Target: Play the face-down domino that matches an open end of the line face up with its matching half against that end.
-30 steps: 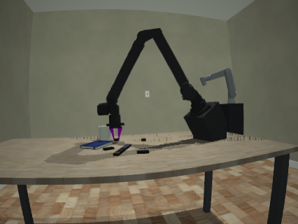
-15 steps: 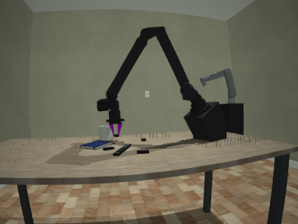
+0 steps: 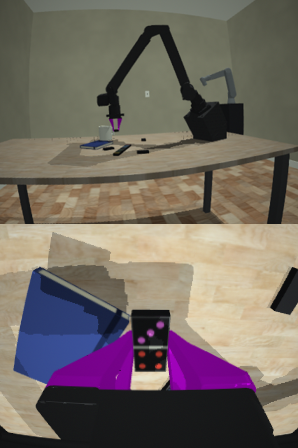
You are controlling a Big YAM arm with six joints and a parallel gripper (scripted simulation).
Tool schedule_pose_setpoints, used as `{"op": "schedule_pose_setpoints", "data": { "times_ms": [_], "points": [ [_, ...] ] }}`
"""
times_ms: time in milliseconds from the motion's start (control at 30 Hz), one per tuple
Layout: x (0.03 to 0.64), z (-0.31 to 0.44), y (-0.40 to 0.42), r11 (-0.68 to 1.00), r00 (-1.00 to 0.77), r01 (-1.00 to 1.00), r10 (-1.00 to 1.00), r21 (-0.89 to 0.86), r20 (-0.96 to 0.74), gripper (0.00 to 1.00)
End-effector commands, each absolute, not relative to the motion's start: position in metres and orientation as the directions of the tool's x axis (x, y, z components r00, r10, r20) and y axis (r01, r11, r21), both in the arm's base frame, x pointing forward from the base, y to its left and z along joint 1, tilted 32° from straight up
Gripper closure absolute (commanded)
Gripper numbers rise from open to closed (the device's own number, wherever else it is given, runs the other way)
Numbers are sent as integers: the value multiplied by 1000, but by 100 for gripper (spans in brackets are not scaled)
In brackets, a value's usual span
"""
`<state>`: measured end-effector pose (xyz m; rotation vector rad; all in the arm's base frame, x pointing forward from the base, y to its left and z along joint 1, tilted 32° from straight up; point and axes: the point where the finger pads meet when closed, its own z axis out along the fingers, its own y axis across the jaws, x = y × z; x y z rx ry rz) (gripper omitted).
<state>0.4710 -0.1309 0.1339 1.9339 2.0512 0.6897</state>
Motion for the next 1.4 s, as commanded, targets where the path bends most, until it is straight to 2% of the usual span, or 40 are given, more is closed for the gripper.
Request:
{"op": "schedule_pose_setpoints", "data": {
  "times_ms": [0, 333, 367, 667, 900, 933, 1367],
  "points": [
    [471, 172, -147, 28, -102, 843, 989, 537, 108, 80],
    [467, 188, -152, 35, -106, 837, 989, 547, 99, 80],
    [458, 169, -145, 16, -94, 857, 988, 515, 124, 80],
    [458, 208, -158, 42, -111, 833, 990, 551, 93, 80],
    [458, 208, -158, 42, -111, 833, 990, 551, 93, 80],
    [450, 183, -149, 24, -101, 859, 987, 512, 124, 80],
    [458, 213, -159, 43, -110, 828, 990, 558, 86, 80]
  ]
}}
